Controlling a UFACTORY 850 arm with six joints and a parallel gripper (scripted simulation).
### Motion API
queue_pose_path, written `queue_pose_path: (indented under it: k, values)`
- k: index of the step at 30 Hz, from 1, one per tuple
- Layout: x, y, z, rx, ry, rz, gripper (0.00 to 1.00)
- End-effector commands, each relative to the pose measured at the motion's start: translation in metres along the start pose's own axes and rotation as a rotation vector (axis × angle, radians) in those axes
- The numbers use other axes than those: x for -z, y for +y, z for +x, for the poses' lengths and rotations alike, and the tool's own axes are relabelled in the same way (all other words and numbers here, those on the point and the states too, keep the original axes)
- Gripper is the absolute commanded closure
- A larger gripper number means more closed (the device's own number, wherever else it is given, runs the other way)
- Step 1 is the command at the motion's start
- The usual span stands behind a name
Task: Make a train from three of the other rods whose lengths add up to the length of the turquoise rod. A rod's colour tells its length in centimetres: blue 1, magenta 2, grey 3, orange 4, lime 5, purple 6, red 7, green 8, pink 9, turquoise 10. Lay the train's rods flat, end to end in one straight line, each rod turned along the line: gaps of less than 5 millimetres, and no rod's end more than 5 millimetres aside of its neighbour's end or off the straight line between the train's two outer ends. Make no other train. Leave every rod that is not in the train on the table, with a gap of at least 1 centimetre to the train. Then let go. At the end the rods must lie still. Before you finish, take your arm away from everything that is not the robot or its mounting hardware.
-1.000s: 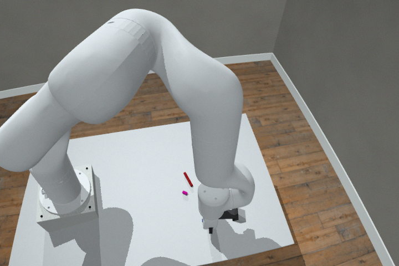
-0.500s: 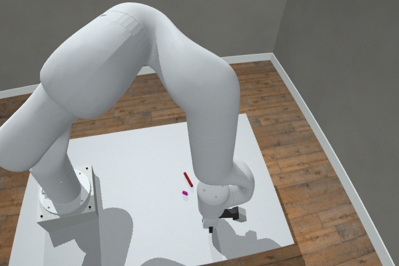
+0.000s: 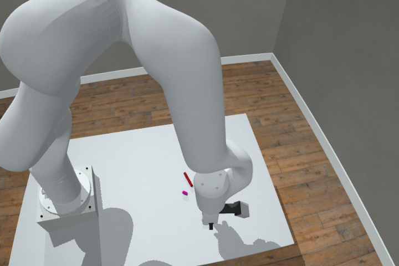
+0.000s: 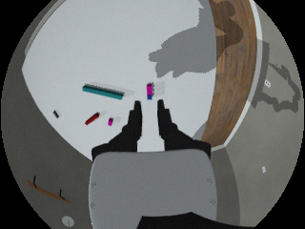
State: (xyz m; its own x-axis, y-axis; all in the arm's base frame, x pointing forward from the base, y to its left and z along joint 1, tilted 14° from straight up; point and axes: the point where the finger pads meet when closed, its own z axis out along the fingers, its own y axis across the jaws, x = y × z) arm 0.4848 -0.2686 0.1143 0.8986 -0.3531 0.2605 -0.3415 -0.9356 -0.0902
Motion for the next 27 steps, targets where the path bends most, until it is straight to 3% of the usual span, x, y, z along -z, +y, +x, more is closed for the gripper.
queue_pose_path:
  k: [1,6,7,27]
  values:
    - [0.014,-0.0004,0.0012,-0.002,-0.026,-0.008,0.76]
    - [0.0167,-0.0004,0.0013,-0.002,-0.026,-0.008,0.76]
    - [0.0167,-0.0004,0.0013,-0.002,-0.026,-0.008,0.0]
    - [0.0167,-0.0004,0.0013,-0.001,-0.026,-0.008,0.0]
